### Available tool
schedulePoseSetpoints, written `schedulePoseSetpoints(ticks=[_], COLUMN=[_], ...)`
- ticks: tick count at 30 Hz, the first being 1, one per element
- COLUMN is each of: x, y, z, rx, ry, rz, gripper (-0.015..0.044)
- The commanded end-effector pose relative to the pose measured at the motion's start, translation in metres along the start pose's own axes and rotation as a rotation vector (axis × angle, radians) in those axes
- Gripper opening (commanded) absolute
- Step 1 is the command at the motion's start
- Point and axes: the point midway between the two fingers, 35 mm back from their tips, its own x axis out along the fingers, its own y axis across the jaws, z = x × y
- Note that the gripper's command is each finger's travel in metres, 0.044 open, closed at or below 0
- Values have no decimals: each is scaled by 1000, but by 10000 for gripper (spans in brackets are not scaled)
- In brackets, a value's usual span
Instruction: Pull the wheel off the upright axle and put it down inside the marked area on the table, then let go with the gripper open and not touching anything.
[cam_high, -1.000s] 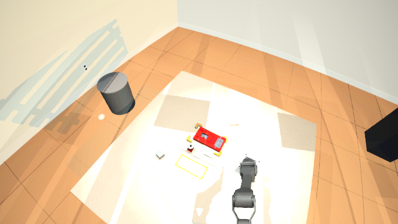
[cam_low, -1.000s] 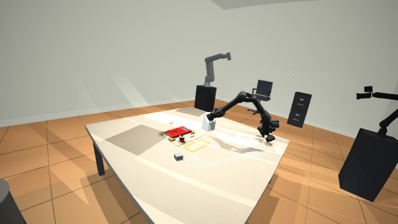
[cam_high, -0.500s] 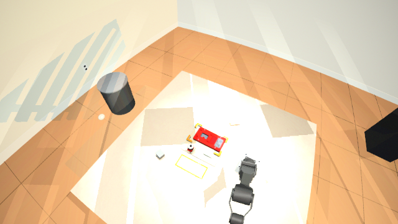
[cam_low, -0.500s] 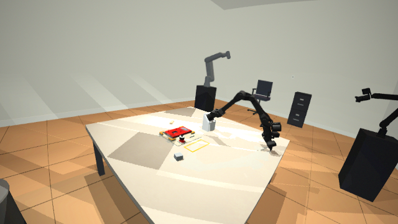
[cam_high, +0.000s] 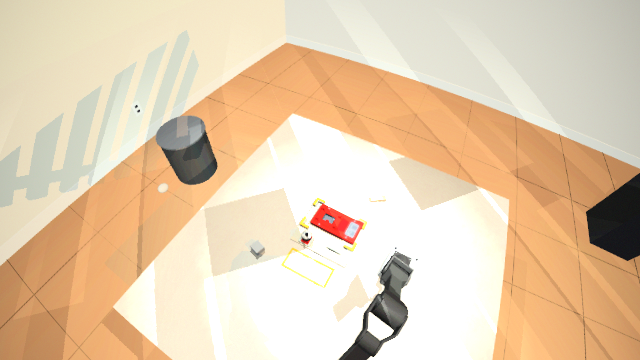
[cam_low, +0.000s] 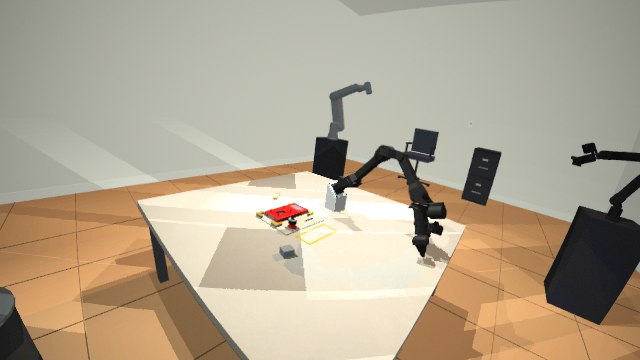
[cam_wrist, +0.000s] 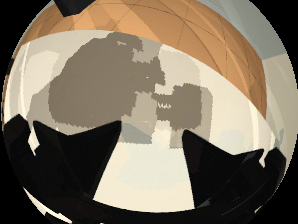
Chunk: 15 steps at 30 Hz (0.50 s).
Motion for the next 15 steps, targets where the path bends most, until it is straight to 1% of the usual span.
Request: schedulePoseSetpoints(ticks=[1, 4, 11, 15], x=[-4, -10, -26, -41], y=[-42, -63, -124, -162], z=[-23, -43, -114, -159], rx=[110, 244, 622, 722], ry=[47, 98, 228, 282], rz=[-72, -101, -205, -305], gripper=[300, 300, 300, 300])
